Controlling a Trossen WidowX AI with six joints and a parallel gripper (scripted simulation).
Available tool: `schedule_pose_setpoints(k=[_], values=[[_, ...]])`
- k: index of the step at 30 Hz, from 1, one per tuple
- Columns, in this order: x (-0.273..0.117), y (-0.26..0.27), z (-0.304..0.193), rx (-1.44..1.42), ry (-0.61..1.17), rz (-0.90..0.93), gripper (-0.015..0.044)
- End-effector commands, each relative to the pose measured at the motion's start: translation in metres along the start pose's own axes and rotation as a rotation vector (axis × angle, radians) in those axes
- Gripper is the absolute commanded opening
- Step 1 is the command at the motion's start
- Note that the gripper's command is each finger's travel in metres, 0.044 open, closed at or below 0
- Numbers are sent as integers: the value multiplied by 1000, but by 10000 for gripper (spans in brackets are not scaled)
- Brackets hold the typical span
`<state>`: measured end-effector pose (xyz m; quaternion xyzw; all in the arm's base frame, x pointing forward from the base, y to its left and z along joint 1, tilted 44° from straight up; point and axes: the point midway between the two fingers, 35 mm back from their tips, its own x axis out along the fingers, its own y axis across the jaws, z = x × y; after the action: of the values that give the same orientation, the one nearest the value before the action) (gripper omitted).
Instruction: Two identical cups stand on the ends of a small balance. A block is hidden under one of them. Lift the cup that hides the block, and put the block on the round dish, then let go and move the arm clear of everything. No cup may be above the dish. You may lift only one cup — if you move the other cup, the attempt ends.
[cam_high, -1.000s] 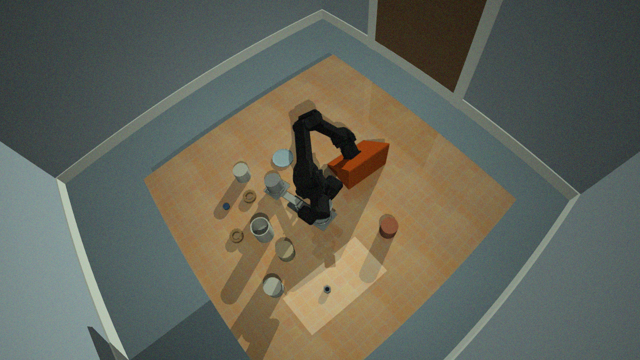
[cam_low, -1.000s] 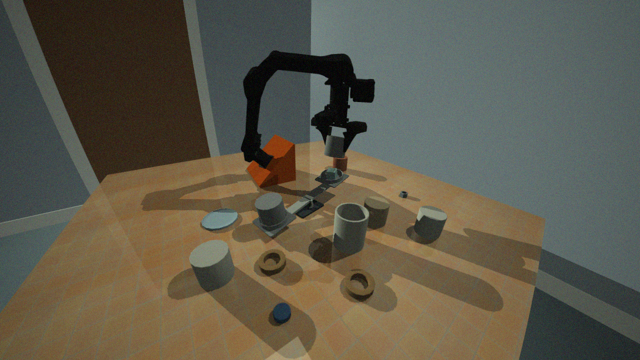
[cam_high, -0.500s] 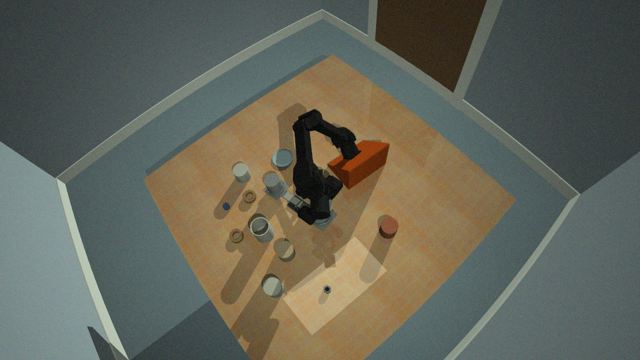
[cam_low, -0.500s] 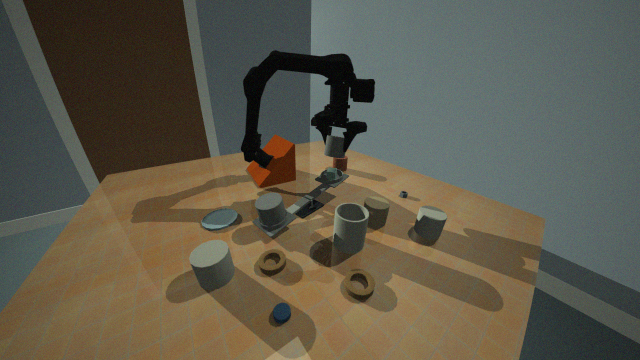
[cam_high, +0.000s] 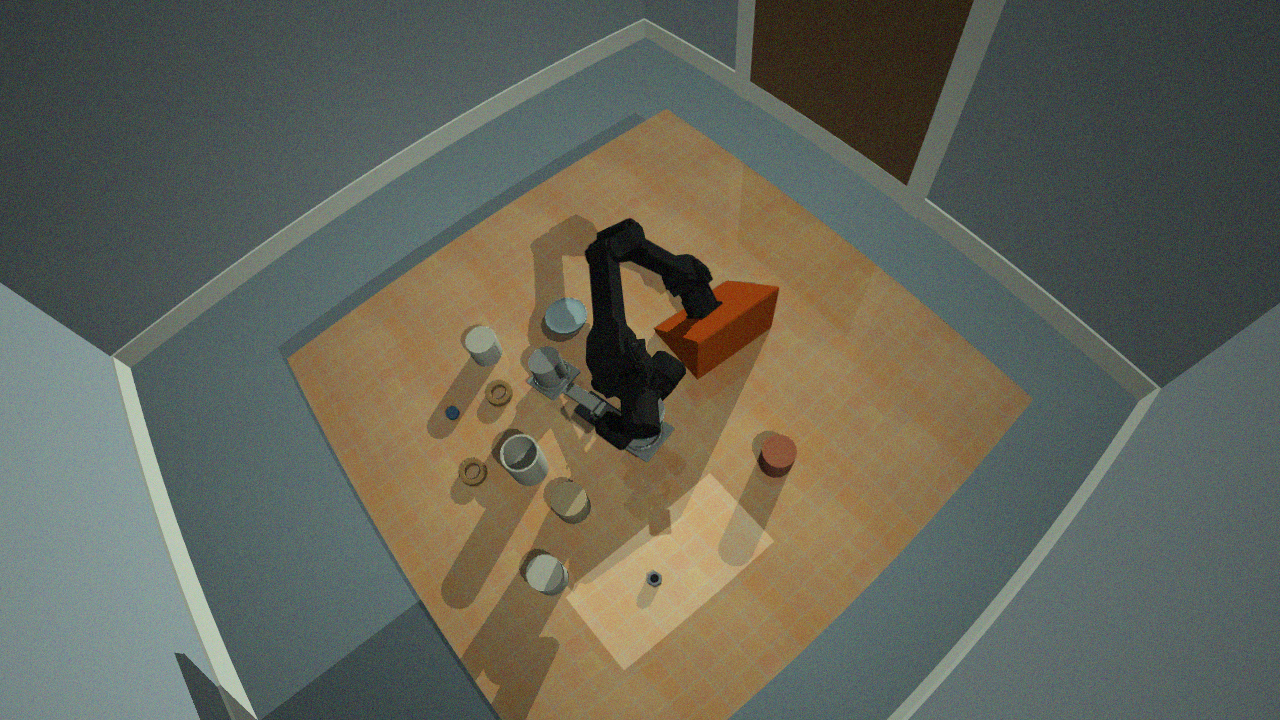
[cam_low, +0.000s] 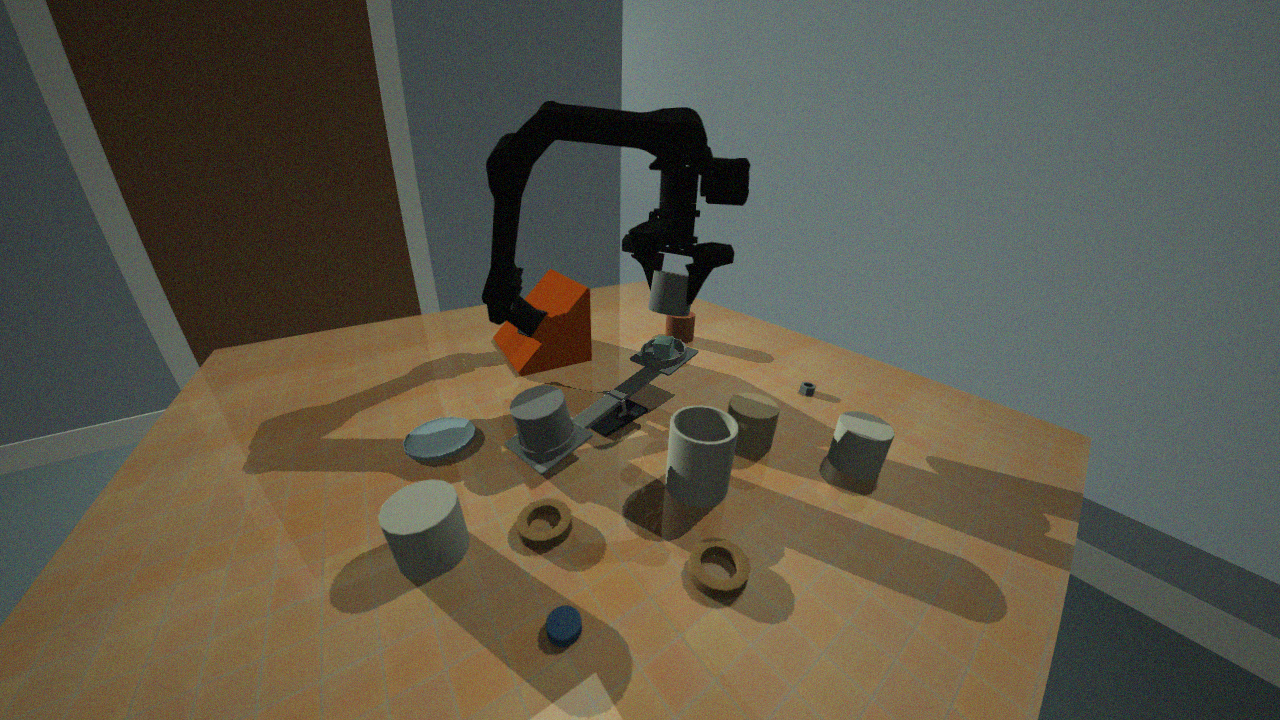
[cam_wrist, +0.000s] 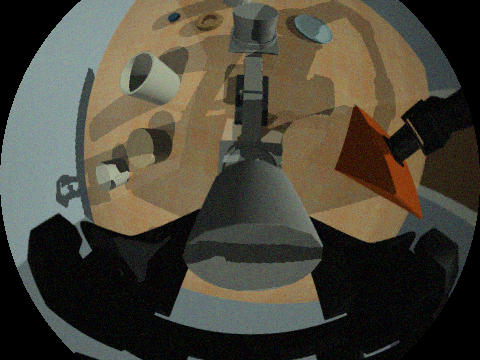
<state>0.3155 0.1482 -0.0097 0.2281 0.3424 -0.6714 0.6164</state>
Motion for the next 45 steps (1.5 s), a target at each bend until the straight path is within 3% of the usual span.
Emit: schedule_pose_setpoints(k=[1,11,25,45], values=[[0,0,0,0,1,2,0],[4,-1,-7,0,2,2,0],[88,-39,-107,4,10,5,0],[134,-40,-109,5,9,5,0]])
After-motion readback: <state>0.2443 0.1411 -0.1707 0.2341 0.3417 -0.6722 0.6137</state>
